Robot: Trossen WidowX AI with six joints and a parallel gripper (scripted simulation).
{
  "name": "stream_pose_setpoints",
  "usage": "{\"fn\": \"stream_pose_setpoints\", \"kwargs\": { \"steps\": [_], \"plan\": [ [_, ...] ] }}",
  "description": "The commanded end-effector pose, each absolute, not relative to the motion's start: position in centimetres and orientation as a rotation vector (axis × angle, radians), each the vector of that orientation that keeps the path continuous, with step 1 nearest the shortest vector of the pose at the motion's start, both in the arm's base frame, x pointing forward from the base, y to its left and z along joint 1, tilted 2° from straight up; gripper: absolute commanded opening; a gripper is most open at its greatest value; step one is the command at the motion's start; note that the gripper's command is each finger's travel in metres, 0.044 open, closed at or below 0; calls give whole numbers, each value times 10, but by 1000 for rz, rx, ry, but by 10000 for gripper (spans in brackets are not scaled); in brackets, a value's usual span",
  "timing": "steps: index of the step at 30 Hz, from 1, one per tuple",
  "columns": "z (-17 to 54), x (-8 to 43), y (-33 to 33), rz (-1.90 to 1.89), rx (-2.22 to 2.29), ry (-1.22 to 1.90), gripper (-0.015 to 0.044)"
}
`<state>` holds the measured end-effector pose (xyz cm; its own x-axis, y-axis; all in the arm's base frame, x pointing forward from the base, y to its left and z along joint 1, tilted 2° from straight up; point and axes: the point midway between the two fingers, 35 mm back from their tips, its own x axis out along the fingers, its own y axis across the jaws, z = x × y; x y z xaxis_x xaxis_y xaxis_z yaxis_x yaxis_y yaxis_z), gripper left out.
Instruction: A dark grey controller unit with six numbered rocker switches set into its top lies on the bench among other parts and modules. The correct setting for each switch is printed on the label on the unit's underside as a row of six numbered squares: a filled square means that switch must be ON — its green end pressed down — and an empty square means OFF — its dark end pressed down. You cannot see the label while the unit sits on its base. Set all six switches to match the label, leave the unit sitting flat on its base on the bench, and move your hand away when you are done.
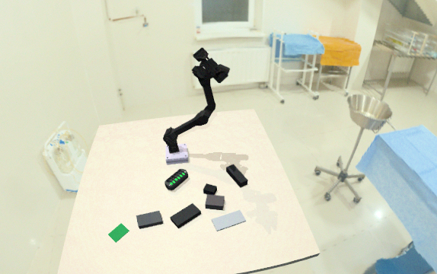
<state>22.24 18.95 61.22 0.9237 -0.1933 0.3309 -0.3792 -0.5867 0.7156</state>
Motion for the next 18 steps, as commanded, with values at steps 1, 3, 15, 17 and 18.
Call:
{"fn": "stream_pose_setpoints", "kwargs": {
  "steps": [1,3,15,17,18],
  "plan": [
    [612,222,190,273,2211,-405,374],
    [612,222,190,273,2211,-405,321],
    [650,138,84,890,3155,-198,6],
    [649,129,58,1007,3330,-139,0],
    [648,126,44,1066,3416,-107,0]
  ]
}}
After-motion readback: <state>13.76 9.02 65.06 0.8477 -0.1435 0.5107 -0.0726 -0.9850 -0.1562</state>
